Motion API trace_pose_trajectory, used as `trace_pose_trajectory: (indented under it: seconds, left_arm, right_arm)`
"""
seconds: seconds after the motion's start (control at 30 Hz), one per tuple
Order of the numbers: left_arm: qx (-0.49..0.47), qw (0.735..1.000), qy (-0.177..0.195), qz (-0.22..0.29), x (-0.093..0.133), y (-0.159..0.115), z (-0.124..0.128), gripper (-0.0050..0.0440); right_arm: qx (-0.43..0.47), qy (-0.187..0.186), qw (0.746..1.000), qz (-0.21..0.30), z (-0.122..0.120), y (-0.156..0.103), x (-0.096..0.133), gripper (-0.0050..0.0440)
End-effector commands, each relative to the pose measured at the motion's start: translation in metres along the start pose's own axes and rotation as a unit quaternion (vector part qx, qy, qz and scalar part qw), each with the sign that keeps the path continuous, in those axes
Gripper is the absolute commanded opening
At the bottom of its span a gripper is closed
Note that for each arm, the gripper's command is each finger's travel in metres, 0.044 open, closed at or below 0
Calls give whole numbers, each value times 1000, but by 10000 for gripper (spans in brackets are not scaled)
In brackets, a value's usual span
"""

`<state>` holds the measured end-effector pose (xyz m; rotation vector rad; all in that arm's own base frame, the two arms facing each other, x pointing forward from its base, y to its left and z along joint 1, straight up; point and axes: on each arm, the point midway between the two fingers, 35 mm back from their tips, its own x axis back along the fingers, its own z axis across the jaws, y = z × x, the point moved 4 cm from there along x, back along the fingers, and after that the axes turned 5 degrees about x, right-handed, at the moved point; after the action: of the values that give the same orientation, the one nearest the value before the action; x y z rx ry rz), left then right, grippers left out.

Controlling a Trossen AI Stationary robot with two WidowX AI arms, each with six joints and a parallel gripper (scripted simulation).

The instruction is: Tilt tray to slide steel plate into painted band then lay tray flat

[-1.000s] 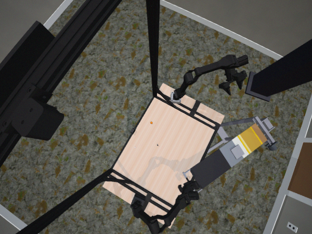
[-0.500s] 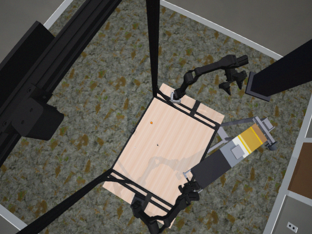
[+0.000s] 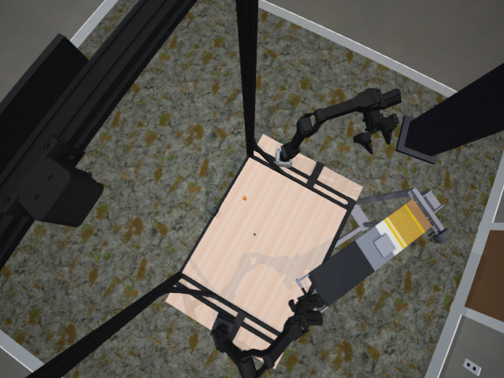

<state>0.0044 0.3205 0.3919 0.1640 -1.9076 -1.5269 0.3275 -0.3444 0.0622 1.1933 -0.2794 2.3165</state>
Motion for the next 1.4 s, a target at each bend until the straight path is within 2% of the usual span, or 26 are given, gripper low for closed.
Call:
trace_pose_trajectory:
  seconds: [0.0,1.37]
  left_arm:
    - [-1,1000,0,-1,0,0,0,440]
    - [-1,1000,0,-1,0,0,0,440]
  right_arm:
    - [0,13,1000,-2,10,2,15,0]
    - [0,28,1000,-3,25,3,32,0]
